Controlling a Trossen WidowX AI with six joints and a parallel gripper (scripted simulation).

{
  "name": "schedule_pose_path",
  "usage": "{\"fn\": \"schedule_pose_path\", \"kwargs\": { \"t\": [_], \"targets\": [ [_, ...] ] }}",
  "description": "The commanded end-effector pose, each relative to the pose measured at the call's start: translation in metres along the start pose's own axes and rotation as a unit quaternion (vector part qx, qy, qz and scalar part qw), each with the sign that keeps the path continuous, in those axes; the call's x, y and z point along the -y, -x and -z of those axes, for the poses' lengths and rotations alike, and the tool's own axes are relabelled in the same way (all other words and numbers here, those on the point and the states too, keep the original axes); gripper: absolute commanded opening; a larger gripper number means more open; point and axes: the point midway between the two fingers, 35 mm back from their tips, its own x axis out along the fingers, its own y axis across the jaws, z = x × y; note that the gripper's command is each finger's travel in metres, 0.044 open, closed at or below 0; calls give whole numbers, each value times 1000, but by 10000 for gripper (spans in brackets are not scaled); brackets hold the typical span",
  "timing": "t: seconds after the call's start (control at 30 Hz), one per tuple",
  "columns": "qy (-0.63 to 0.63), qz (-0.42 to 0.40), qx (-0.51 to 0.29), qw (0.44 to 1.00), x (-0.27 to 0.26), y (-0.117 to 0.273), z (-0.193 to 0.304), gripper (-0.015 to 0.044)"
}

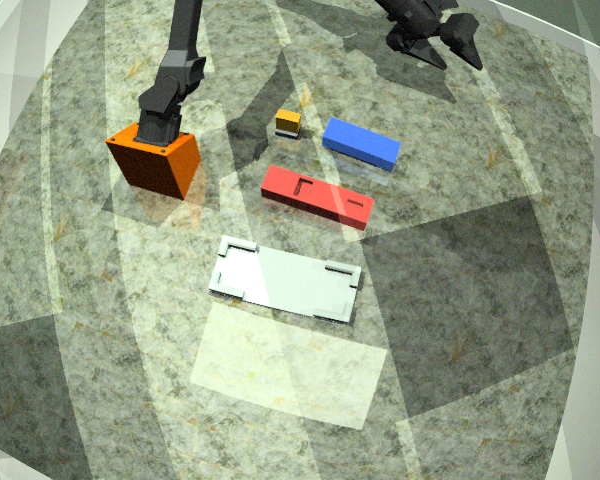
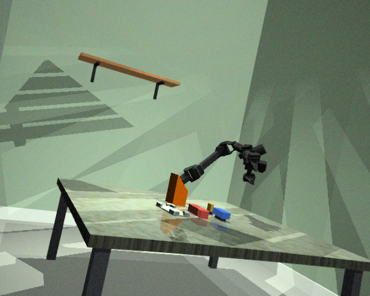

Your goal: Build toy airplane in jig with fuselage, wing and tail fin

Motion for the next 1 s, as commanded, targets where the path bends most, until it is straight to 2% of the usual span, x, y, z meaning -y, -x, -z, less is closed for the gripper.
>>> {"fn": "schedule_pose_path", "kwargs": {
  "t": [0.0,0.13,0.3,0.53,0.8,0.97],
  "targets": [
    [-65,-56,-73,994,-10,-18,57,440],
    [-154,-121,-155,968,-27,-25,121,440],
    [-280,-196,-242,908,-56,-18,189,440],
    [-500,-295,-334,742,-107,17,255,440],
    [-506,-297,-336,737,-110,16,257,440],
    [-506,-298,-335,736,-150,-13,266,440]
  ]
}}
